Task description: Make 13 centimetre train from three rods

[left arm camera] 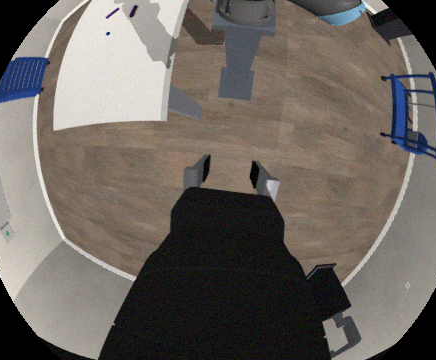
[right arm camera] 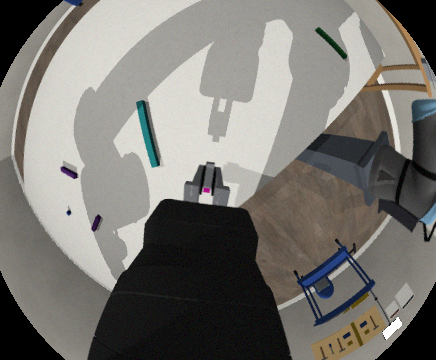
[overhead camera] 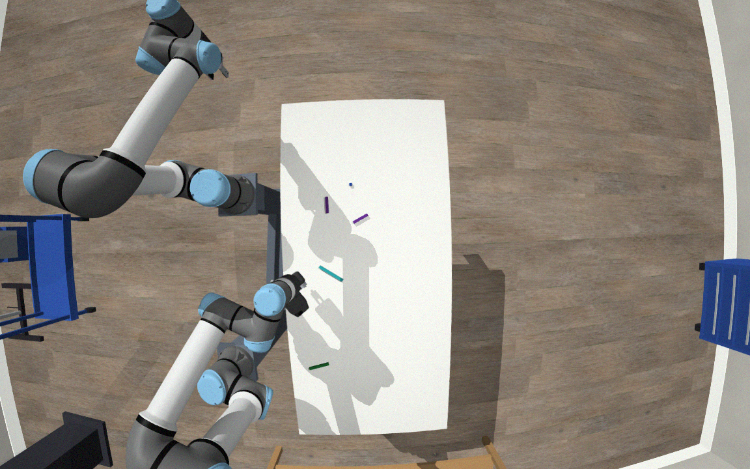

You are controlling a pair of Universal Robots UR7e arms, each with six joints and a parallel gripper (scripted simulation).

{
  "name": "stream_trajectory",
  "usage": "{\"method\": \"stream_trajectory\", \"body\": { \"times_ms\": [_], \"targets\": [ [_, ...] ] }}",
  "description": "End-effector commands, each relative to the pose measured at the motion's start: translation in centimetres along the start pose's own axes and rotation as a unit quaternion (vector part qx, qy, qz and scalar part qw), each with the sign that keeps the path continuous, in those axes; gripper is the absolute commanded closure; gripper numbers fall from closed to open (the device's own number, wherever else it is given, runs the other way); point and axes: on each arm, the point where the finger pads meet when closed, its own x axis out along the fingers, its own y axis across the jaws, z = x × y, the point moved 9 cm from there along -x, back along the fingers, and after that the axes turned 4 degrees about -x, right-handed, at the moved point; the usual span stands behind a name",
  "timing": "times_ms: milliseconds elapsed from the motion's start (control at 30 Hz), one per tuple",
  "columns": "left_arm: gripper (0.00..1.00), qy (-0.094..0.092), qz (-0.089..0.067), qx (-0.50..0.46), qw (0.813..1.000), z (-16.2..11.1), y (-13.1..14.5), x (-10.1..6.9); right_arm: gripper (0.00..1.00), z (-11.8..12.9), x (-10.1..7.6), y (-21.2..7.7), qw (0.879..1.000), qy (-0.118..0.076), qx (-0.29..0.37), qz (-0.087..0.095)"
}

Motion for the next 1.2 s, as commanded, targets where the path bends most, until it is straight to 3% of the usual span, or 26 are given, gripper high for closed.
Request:
{"method": "stream_trajectory", "body": {
  "times_ms": [0,367,1167],
  "targets": [
    [0.0,-0.001,0.0,0.0,1.0,0.0,0.0,0.0,0.76,0.0,1.3,-0.1,1.0,0.0,0.0,-0.001],
    [0.0,-0.001,0.0,0.0,1.0,0.0,0.0,0.0,0.76,0.0,2.4,-0.1,1.0,0.0,0.0,-0.001],
    [0.0,-0.001,0.0,0.0,1.0,0.0,0.0,0.0,0.76,0.0,2.5,-0.1,1.0,0.0,0.0,-0.001]
  ]
}}
